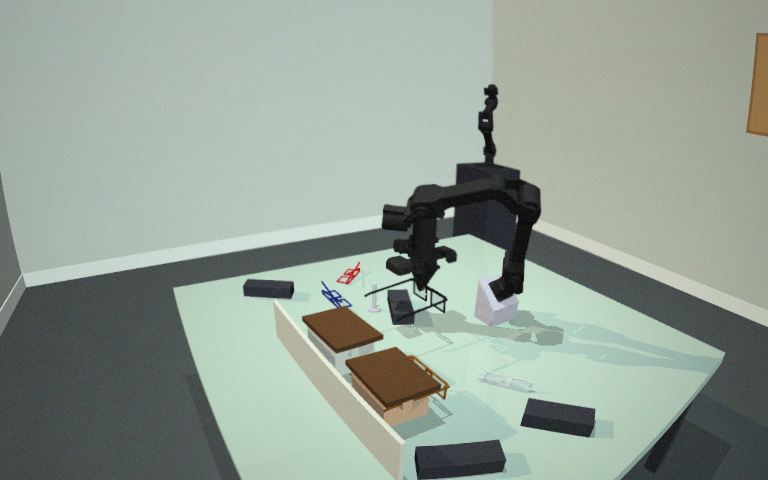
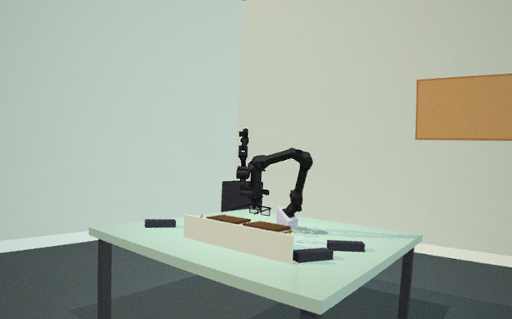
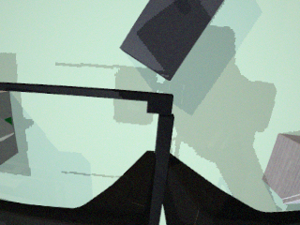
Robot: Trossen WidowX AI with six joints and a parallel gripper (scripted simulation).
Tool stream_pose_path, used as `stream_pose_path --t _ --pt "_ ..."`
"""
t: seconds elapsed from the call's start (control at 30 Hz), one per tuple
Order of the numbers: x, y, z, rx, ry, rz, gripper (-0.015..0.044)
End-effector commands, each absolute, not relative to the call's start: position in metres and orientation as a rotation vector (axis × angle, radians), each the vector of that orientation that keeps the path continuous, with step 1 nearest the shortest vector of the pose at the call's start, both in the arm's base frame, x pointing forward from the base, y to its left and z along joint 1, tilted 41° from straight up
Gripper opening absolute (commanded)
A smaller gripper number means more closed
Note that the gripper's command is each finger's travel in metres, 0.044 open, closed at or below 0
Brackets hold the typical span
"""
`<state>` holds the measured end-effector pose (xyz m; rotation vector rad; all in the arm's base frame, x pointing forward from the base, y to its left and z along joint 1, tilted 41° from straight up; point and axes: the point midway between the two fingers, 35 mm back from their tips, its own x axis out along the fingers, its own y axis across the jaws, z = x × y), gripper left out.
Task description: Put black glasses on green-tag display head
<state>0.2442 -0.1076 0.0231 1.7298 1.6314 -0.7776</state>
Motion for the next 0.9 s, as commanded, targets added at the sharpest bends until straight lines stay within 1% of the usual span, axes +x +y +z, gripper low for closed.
stream_pose_path --t 0.0,0.37,0.87 --pt "0.246 -0.11 0.019 1.731 1.635 -0.744 0.0" --pt "0.246 -0.103 0.01 1.84 1.517 -0.662 0.0" --pt "0.247 -0.088 -0.006 1.773 1.582 -0.713 0.0"
